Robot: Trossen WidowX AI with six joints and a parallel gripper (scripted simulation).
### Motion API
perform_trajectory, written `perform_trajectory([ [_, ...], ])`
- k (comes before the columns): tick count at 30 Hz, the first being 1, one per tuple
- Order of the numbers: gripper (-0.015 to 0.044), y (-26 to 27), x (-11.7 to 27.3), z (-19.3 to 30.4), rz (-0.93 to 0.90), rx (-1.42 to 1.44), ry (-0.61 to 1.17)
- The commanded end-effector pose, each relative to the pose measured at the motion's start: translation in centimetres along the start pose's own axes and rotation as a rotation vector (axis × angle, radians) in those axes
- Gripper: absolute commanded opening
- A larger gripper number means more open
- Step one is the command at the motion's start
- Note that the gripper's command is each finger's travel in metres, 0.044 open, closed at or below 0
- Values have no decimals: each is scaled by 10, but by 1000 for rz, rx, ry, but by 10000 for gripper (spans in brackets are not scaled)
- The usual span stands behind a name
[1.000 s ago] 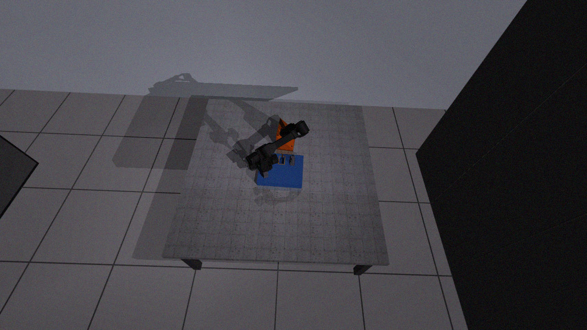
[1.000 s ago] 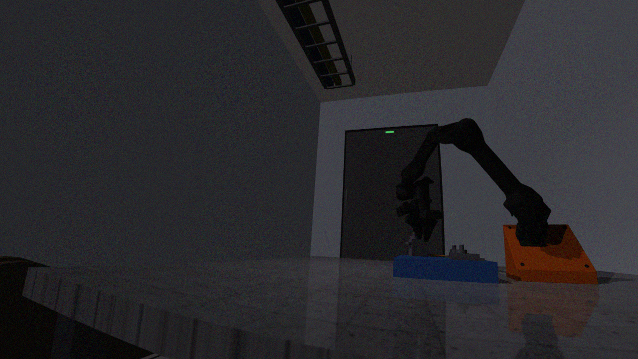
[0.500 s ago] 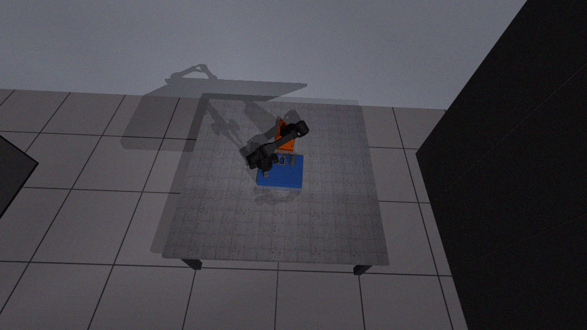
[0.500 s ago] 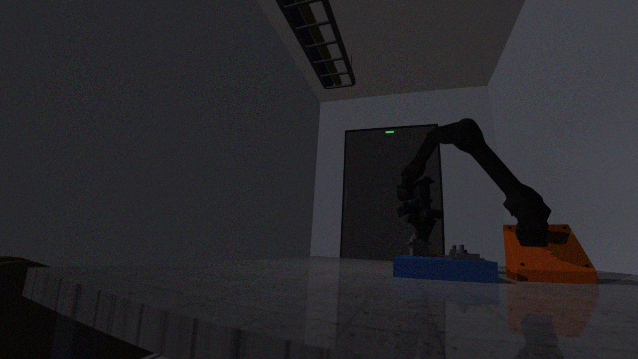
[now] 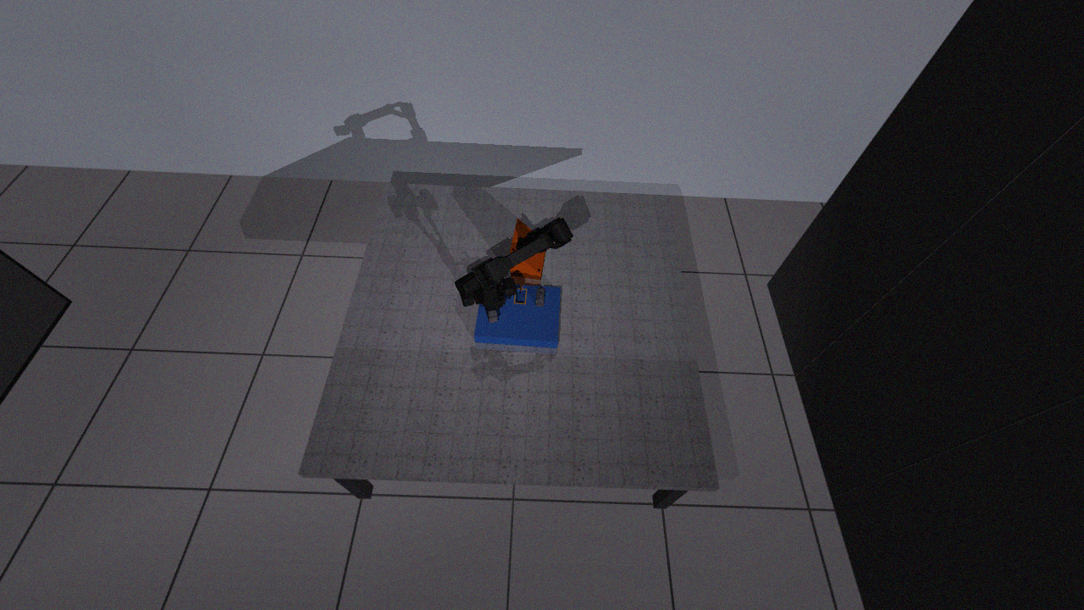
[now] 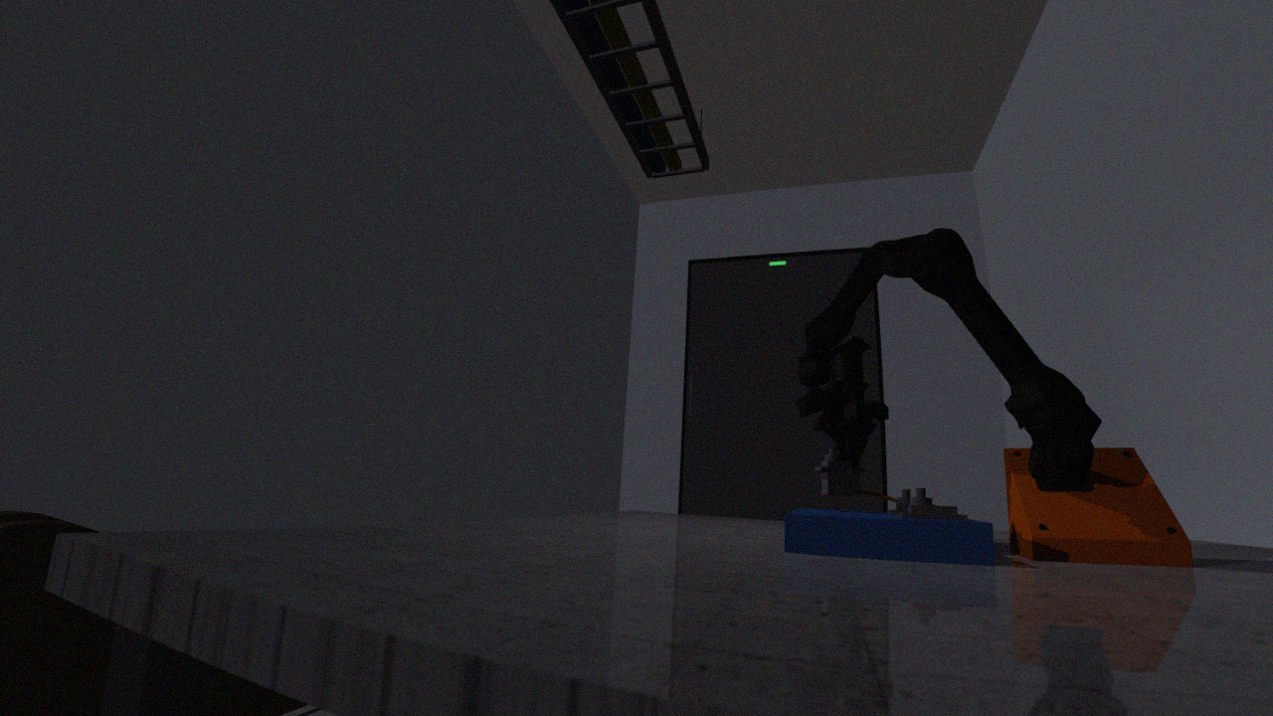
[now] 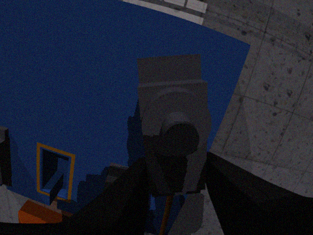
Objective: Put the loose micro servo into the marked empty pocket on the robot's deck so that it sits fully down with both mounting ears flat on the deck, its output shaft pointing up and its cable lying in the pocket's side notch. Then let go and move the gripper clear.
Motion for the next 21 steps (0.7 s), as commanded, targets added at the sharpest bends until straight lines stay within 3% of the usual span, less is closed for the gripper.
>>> perform_trajectory([
  [1,0,-2,2,7,5,0,2],
  [21,0,65,1,-31,1,-1,0],
])
Point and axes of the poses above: the point midway between the two fingers, 35 mm back from their tips, its own x axis back along the fingers, its own y axis across the jaws, z = x × y, the point moved 1 cm from there along x, back along the fingers, and after that the axes turned 9 degrees about x, right-handed, at the moved point
